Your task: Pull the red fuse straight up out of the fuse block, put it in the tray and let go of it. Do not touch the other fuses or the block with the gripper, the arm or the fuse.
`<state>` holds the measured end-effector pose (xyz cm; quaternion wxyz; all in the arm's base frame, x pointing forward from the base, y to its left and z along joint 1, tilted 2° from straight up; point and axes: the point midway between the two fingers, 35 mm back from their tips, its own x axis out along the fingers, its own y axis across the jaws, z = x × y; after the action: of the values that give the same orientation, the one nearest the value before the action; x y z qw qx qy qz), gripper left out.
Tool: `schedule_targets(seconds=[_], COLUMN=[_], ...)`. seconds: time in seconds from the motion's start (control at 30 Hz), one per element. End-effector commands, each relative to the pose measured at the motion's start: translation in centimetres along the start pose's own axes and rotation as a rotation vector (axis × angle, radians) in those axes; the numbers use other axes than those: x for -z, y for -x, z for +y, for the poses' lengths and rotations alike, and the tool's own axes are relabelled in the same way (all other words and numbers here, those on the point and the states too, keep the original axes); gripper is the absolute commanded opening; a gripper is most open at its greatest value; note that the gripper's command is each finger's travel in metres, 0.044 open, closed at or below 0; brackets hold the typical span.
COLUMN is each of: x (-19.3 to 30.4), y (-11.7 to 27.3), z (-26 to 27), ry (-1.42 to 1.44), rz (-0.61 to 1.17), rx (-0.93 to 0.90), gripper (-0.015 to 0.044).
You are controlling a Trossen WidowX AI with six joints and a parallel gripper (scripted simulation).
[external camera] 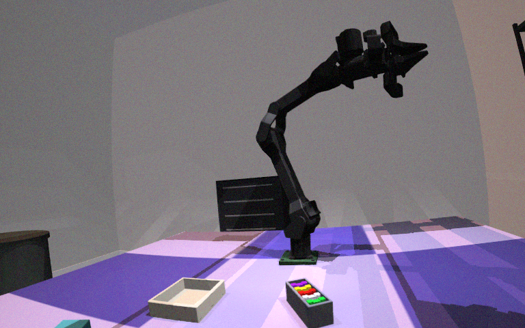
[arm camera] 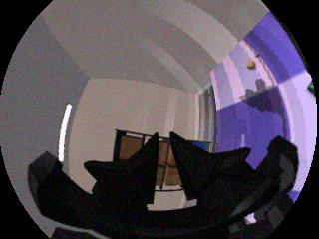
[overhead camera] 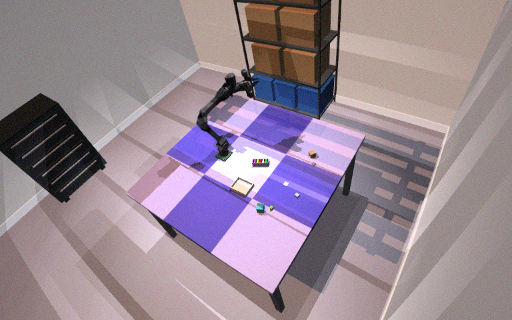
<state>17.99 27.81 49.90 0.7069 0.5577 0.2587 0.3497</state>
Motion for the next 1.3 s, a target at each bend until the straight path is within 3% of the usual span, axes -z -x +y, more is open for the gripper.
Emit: schedule_targets(seconds=[0.0,0.2,0.47,0.7,0.9,1.0,1.27], x=[-1.7,-5.9,-11.0,-15.1,-16.8,-16.8,-16.9], y=[-2.4,-3.9,-2.2,2.8,9.7,12.7,13.6], z=[-5.4,-14.1,-24.2,-34.2,-41.5,-43.6,-43.9], ry=[0.015,0.029,-0.035,-0.217,-0.478,-0.601,-0.61], rz=[-0.04,-0.106,-0.167,-0.218,-0.239,-0.238,-0.238], rx=[0.177,0.457,0.789,1.146,1.442,1.542,1.549], gripper=[0.0073,0.0073,0.0073,0.0073,0.0073,0.0073,0.0073])
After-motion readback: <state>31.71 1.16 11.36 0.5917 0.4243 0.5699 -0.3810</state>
